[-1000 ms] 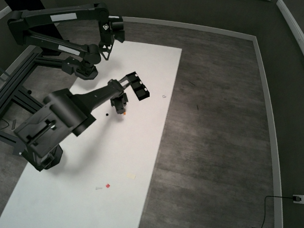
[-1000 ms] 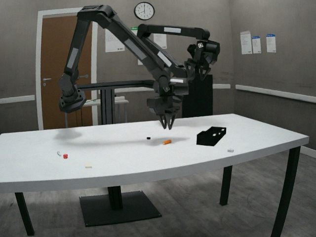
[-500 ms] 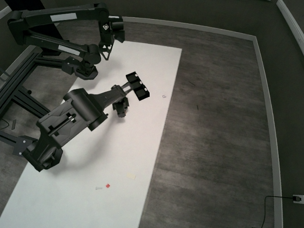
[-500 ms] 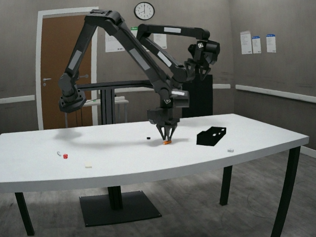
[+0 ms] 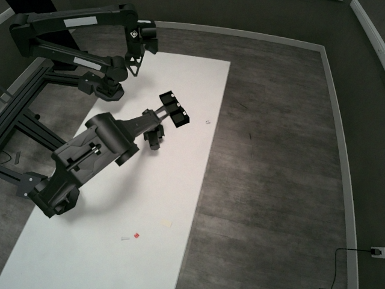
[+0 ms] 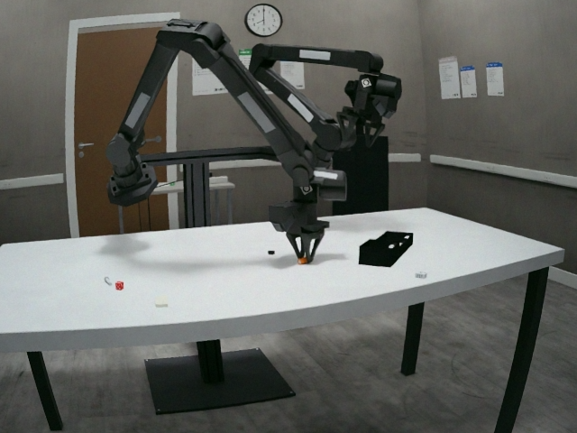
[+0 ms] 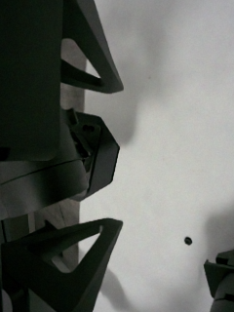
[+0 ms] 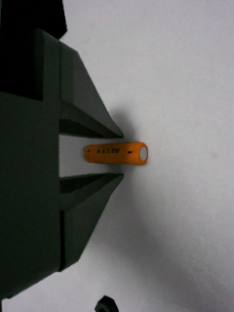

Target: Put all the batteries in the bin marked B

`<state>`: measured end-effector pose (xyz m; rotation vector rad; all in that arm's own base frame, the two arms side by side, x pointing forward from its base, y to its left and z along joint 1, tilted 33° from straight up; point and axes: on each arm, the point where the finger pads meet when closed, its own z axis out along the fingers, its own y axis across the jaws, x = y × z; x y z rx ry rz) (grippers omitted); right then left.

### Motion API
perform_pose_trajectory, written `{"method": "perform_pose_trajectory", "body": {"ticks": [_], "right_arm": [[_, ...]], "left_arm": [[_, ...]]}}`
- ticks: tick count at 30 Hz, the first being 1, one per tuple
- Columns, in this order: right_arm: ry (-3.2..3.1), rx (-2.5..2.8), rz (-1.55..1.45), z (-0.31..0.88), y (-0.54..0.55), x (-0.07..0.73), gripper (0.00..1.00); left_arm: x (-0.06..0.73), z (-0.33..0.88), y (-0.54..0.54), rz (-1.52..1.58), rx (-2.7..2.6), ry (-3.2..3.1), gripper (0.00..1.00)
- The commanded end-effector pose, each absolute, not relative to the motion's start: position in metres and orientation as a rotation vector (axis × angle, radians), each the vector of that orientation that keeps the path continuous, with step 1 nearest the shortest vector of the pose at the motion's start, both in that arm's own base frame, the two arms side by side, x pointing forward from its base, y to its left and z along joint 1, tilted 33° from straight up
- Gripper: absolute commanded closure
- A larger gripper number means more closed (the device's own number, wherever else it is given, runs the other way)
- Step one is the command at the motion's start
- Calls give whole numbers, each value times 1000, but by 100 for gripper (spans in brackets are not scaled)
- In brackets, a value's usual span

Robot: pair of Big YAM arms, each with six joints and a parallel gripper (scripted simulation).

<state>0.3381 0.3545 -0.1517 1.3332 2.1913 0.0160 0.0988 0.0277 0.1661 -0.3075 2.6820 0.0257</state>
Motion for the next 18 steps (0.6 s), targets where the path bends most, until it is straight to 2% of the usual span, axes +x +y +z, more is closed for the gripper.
{"method": "perform_pose_trajectory", "body": {"ticks": [1,7,8,18], "right_arm": [[2183,1344,77,-146,374,345,72],[2194,1328,53,-153,368,336,72],[2189,1336,47,-148,365,341,91],[2199,1319,55,-156,372,334,91]], "left_arm": [[99,190,28,50,-301,2642,0],[99,190,28,50,-301,2642,0],[99,190,28,50,-301,2642,0],[99,190,28,50,-301,2642,0]]}}
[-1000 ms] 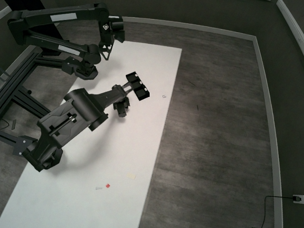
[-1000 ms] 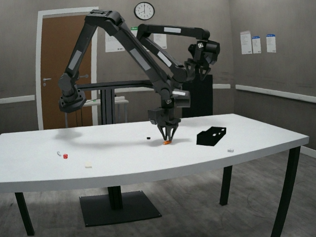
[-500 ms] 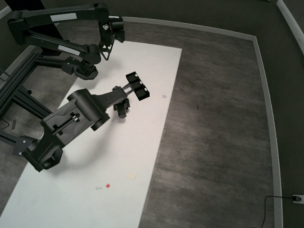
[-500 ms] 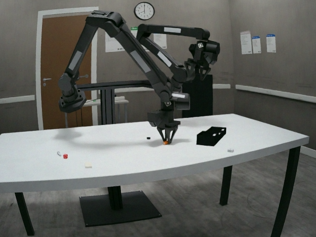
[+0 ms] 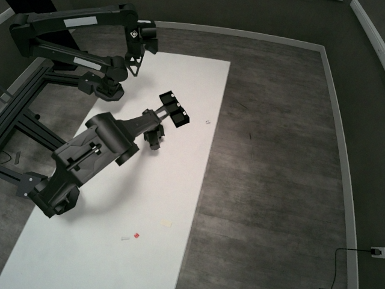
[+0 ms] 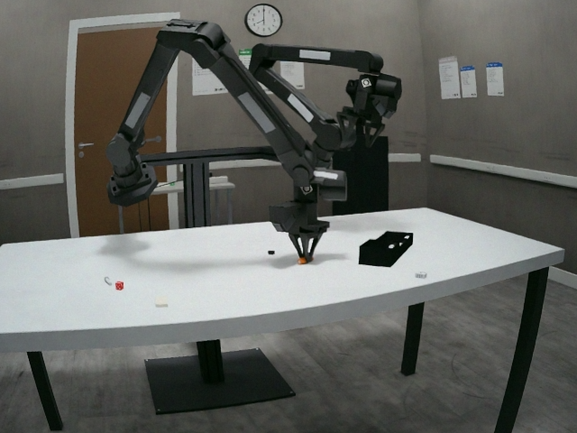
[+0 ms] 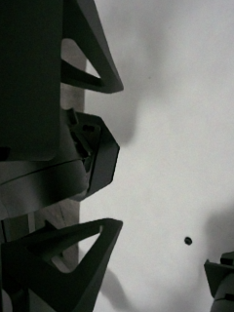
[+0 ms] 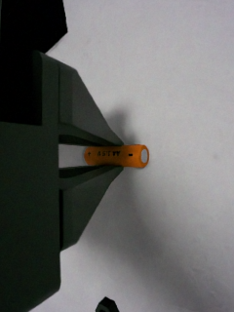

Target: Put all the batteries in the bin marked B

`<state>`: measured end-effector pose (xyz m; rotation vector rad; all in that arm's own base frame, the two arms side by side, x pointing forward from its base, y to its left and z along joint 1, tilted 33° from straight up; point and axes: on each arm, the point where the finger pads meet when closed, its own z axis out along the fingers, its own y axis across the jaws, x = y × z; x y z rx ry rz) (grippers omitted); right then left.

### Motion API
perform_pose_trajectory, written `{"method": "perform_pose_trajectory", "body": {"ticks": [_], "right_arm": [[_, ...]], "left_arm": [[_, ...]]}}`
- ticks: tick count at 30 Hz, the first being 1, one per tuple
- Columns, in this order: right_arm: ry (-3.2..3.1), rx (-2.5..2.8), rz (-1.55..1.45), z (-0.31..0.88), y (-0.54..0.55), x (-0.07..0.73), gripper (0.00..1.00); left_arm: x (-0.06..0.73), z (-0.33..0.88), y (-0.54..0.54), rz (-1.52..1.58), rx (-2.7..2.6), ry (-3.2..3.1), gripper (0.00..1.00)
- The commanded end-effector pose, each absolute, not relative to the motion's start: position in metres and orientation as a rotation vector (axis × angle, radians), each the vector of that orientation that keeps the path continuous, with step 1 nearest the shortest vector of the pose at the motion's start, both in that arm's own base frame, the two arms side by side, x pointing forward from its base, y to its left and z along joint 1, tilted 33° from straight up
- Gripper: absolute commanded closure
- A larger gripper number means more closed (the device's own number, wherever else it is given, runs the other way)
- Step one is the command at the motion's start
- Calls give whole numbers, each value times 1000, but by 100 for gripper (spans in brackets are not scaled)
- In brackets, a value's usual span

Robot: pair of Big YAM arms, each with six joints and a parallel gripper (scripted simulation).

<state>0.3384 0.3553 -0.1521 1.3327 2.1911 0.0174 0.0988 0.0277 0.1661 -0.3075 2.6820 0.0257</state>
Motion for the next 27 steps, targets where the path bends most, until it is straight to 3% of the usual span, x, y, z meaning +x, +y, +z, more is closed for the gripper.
{"method": "perform_pose_trajectory", "body": {"ticks": [1,27], "right_arm": [[2198,1321,61,-154,374,335,91],[2200,1317,57,-124,377,324,91]], "left_arm": [[99,190,28,50,-301,2642,0],[99,190,28,50,-301,2642,0]]}}
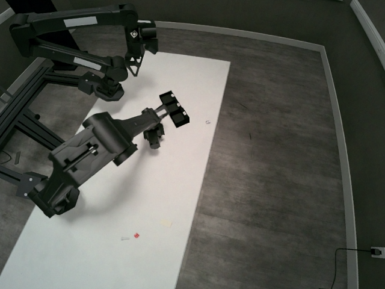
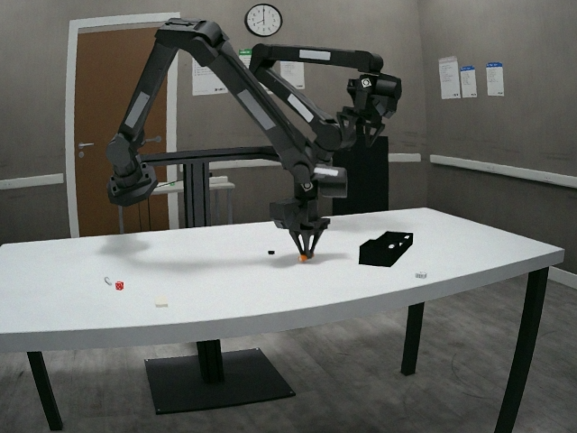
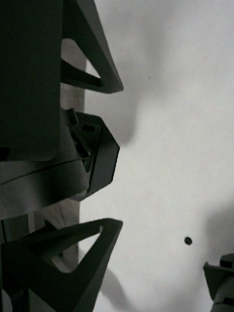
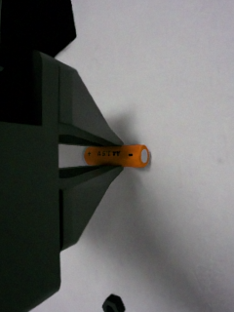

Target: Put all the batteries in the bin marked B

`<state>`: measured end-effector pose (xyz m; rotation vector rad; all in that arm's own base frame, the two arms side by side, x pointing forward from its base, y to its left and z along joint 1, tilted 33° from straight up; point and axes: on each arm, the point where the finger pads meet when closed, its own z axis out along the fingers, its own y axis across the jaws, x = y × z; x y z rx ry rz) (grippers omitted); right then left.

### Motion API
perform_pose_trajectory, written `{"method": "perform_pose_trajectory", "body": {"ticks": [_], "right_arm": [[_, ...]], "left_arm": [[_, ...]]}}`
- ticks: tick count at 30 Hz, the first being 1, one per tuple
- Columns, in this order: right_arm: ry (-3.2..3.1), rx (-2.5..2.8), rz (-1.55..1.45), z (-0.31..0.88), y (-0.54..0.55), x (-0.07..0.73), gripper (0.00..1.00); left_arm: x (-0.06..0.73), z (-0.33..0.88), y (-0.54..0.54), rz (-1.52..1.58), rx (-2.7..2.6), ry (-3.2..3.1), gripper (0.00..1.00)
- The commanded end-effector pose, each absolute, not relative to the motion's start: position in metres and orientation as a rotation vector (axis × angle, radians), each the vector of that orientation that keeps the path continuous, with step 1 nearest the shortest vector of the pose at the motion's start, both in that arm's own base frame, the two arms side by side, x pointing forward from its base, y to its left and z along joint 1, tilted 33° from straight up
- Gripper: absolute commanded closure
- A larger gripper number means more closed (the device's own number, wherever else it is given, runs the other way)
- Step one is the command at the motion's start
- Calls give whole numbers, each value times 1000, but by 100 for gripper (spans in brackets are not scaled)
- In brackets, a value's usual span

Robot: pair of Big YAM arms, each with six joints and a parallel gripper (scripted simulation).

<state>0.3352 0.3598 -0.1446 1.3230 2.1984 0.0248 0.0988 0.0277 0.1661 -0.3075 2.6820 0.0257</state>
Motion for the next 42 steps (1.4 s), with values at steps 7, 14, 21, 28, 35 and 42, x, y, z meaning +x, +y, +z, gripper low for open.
{"method": "perform_pose_trajectory", "body": {"ticks": [7,14,21,28,35,42], "right_arm": [[2195,1322,81,-106,389,321,91],[2196,1321,76,-90,397,309,91],[2197,1318,40,-102,388,307,91],[2191,1329,65,-92,390,311,91],[2190,1331,56,-94,387,311,91],[2186,1337,63,-90,386,313,91]], "left_arm": [[99,190,28,50,-301,2642,0],[99,190,28,50,-301,2642,0],[99,190,28,50,-301,2642,0],[99,190,28,50,-301,2642,0],[99,190,28,50,-301,2642,0],[99,190,28,50,-301,2642,0]]}}
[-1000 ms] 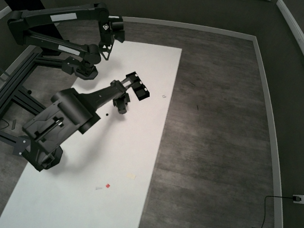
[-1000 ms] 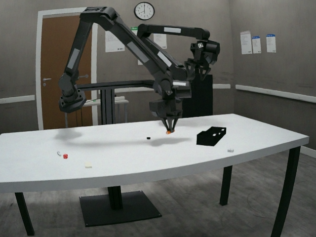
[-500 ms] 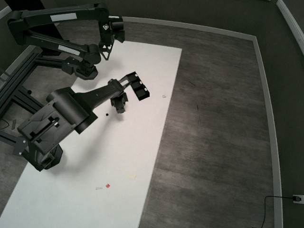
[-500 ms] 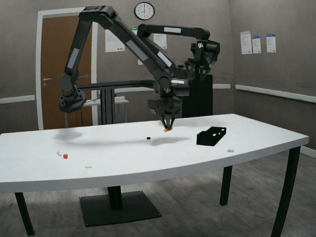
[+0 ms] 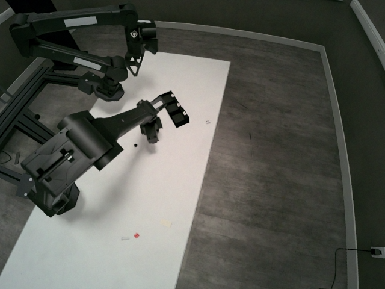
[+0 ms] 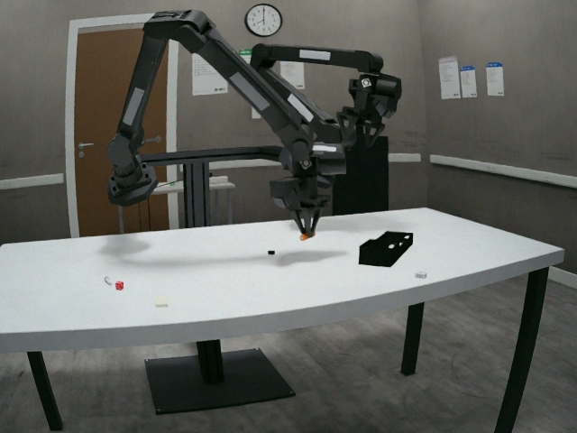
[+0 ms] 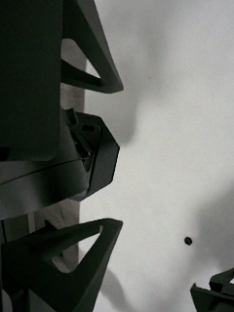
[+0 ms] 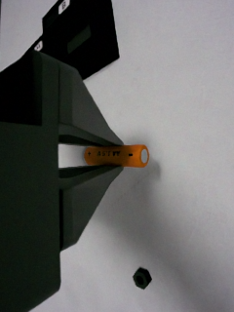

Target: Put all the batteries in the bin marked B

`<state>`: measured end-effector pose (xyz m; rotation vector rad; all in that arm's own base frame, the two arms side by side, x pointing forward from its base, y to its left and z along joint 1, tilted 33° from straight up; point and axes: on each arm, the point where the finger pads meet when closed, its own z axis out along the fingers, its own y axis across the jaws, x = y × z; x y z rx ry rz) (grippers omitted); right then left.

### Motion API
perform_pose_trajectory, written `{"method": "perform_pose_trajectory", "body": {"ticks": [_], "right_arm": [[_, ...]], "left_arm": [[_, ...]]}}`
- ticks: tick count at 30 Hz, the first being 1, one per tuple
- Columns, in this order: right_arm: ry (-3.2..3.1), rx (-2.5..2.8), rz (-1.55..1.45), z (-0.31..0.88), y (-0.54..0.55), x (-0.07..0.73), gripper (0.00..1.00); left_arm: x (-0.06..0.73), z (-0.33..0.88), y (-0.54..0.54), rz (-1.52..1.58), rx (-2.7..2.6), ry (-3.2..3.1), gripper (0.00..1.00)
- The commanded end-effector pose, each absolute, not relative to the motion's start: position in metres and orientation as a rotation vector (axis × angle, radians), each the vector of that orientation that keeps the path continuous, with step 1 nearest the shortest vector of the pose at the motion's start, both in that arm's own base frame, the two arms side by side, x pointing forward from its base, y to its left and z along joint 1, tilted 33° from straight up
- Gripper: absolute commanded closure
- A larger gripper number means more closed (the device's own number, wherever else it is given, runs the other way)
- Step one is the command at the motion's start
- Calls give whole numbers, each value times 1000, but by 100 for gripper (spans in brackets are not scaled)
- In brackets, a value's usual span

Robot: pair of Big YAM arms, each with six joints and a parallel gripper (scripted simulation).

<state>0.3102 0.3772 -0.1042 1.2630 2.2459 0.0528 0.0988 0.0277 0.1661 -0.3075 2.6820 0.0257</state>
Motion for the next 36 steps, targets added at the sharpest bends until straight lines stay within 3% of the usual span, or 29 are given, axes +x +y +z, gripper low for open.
{"method": "perform_pose_trajectory", "body": {"ticks": [1,36], "right_arm": [[2186,1337,61,-91,385,313,91],[2179,1348,50,-92,375,316,91]], "left_arm": [[99,190,28,50,-301,2642,0],[99,190,28,50,-301,2642,0]]}}
